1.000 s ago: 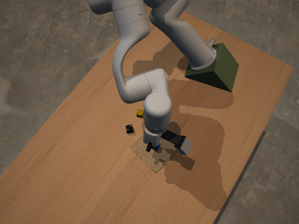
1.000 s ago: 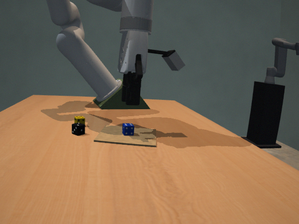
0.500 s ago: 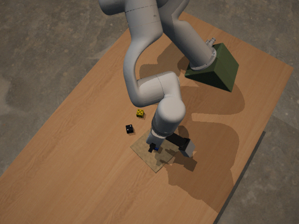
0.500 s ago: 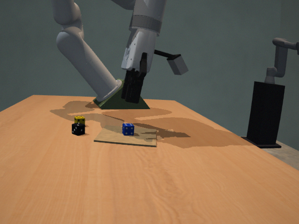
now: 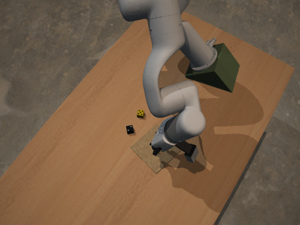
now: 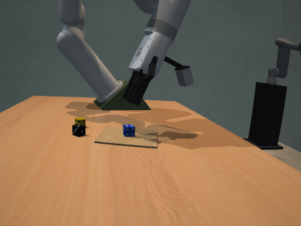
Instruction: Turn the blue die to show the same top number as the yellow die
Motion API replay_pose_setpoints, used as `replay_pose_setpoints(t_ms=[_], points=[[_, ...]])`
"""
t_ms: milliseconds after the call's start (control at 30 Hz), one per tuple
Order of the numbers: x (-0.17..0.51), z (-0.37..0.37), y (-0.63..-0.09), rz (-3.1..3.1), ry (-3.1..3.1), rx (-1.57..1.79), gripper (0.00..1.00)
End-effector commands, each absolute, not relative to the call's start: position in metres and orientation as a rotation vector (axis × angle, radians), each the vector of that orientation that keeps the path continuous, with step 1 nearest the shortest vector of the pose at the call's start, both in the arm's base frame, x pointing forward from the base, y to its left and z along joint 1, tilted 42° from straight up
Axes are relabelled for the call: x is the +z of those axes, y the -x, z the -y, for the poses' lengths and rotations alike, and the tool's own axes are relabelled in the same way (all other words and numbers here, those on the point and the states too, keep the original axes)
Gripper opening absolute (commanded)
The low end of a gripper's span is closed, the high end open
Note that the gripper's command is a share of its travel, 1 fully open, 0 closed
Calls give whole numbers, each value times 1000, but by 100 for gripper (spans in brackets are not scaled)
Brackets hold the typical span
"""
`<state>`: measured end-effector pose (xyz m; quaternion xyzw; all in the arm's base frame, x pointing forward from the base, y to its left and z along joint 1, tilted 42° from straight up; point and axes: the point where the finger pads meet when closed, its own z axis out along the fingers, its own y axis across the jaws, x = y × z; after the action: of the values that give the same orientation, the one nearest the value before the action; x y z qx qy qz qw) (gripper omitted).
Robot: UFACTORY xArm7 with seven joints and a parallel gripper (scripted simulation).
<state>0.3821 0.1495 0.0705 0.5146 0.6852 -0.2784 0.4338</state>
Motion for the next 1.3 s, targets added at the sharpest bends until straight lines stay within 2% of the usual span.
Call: replay_pose_setpoints(t_ms=[0, 1267], points=[[69, -153, -382, -1588, -1199, -769, 42], [60, -155, -381, -1352, -1037, -897, 42]])
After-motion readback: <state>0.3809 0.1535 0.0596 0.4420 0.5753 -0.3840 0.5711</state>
